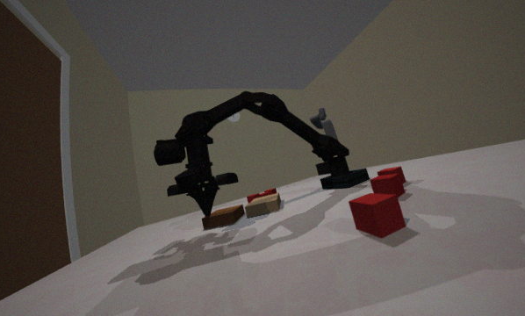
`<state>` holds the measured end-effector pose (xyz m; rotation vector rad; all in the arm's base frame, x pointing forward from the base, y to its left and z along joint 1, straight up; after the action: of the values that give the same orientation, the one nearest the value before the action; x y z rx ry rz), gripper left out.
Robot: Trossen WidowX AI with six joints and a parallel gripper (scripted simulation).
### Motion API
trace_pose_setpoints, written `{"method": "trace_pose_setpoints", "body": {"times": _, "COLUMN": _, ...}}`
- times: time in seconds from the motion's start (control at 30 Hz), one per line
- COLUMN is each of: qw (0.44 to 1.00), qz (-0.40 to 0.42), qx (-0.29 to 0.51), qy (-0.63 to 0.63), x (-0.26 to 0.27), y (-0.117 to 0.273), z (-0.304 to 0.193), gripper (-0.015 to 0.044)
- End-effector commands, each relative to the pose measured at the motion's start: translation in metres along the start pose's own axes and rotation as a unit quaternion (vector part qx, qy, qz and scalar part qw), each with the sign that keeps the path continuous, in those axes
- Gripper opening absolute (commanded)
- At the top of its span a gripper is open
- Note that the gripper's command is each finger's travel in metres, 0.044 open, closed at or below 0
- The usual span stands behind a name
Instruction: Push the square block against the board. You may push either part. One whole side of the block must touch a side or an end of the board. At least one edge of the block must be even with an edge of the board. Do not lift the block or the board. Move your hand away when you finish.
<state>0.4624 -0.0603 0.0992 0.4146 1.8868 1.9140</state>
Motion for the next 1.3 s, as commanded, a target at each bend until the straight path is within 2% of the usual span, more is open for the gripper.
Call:
{"method": "trace_pose_setpoints", "body": {"times": 0.0, "qw": 1.0, "qz": 0.016, "qx": 0.007, "qy": 0.003, "x": 0.006, "y": -0.029, "z": -0.002, "gripper": 0.0}}
{"method": "trace_pose_setpoints", "body": {"times": 1.27, "qw": 1.0, "qz": 0.017, "qx": 0.01, "qy": 0.003, "x": 0.008, "y": -0.029, "z": -0.058, "gripper": 0.0}}
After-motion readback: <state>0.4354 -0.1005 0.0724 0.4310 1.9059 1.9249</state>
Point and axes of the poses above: the point midway between the two fingers, 35 mm back from their tips, its own y axis back along the fingers, its own x axis across the jaws, z = x × y, the point moved 5 cm from there along y, back along the fingers, and after that the axes turned 4 degrees about y, right-handed, at the moved point
